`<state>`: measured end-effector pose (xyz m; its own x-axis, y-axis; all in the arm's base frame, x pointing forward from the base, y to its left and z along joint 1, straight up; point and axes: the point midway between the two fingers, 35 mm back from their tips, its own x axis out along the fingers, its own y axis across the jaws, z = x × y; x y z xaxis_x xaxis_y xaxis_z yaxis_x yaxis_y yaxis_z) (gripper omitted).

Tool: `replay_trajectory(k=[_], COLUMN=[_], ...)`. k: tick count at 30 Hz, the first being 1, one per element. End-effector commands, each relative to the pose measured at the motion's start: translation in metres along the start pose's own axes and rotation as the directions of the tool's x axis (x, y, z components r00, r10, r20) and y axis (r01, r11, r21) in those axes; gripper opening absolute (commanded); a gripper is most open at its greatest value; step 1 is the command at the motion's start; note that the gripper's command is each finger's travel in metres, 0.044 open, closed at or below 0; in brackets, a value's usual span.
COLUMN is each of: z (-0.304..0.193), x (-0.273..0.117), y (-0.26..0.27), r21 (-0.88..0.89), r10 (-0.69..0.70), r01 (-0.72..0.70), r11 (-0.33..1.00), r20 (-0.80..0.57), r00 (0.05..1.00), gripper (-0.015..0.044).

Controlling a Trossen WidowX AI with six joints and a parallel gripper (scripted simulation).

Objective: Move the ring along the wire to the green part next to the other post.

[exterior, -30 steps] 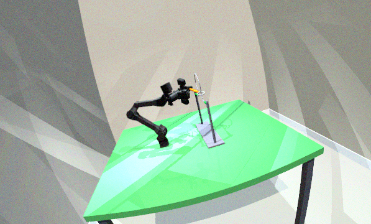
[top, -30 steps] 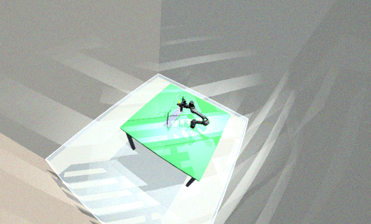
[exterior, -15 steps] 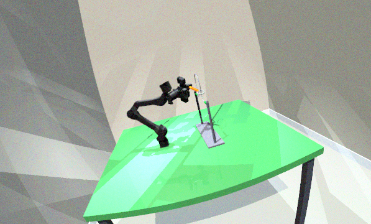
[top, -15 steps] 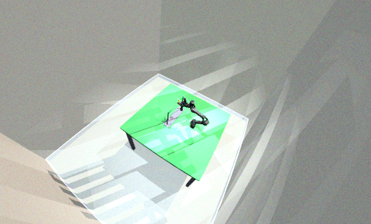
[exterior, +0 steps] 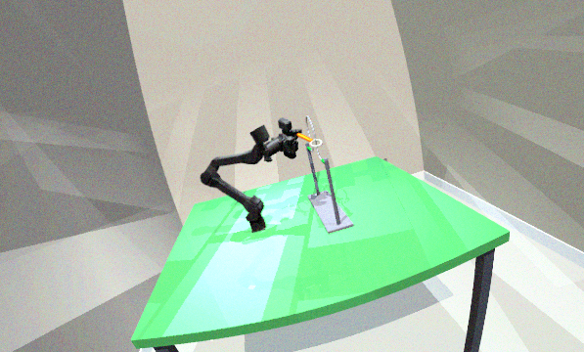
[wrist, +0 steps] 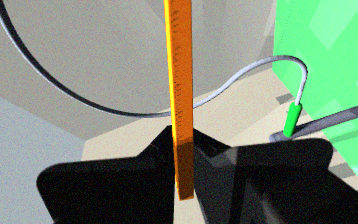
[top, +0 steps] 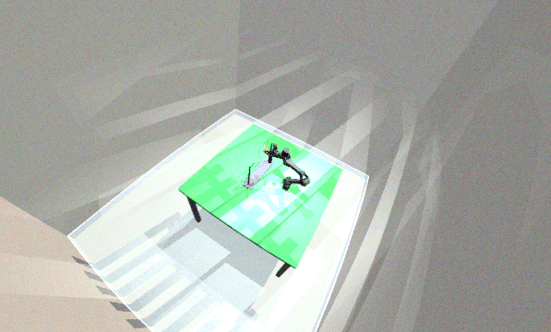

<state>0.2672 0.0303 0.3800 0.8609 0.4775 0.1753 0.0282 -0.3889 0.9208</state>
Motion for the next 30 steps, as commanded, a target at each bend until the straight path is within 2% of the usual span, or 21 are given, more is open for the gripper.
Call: replay_trajectory(k=[1,30], z=[-0.0018,-0.0013], x=[-0.0002,-0.0002], y=[0.0062,0.0049], r21=[-0.015,-0.153], r10=[-0.003,-0.101], r01=[0.003,0.101], r11=[1.000,0.983], r20=[-0.005,0.008], r00=[1.000,0.995], gripper=[-0.0150,-0.0150])
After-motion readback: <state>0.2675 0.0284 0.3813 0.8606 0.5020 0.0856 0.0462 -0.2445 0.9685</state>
